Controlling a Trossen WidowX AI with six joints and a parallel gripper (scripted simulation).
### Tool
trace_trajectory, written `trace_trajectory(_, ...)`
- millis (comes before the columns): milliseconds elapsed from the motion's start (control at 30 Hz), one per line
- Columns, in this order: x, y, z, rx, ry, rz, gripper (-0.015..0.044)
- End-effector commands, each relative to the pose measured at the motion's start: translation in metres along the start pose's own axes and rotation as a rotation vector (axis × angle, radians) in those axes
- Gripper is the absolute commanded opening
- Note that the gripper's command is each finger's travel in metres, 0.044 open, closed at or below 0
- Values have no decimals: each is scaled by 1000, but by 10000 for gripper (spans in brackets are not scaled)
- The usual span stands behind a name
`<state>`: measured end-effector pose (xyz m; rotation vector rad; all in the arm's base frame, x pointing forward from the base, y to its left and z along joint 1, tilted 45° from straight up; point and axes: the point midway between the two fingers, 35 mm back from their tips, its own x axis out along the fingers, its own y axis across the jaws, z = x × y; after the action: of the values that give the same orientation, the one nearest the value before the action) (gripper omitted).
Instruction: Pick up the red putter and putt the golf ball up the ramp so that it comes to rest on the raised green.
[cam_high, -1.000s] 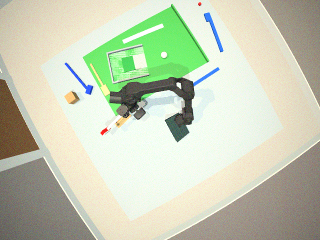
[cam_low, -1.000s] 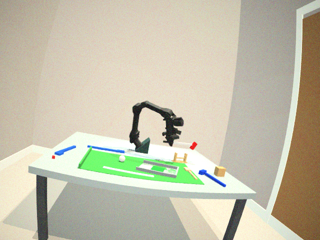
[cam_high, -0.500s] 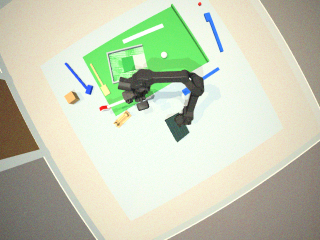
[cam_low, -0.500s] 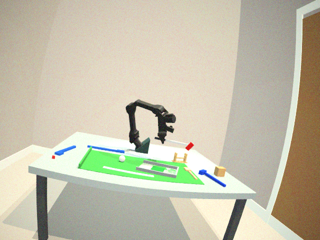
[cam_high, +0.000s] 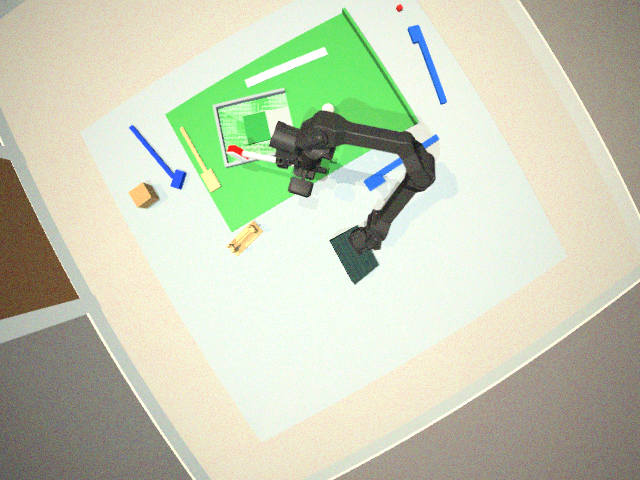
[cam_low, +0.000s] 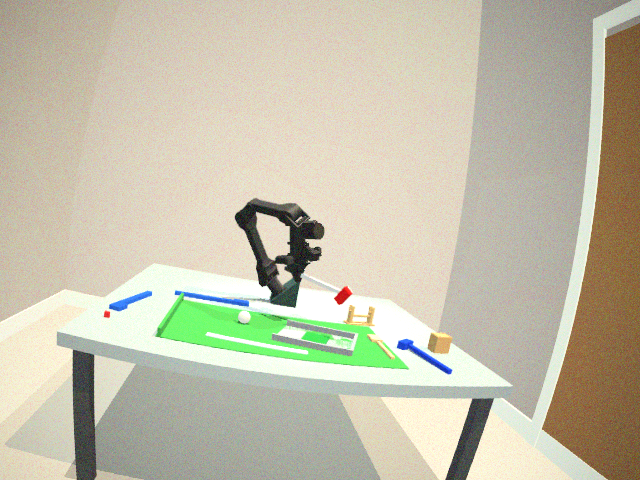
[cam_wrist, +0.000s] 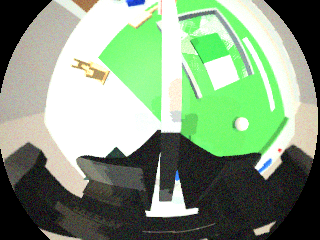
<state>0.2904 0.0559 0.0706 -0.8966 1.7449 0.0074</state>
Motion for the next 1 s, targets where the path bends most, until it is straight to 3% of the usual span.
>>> trace_trajectory(0, -5, -20, -21, 158, 3, -24, 0)
trace_trajectory(700, -23, -94, -142, 1001, 6, -169, 0)
trace_trajectory(967, -19, -96, -147, 1035, 13, -176, 0)
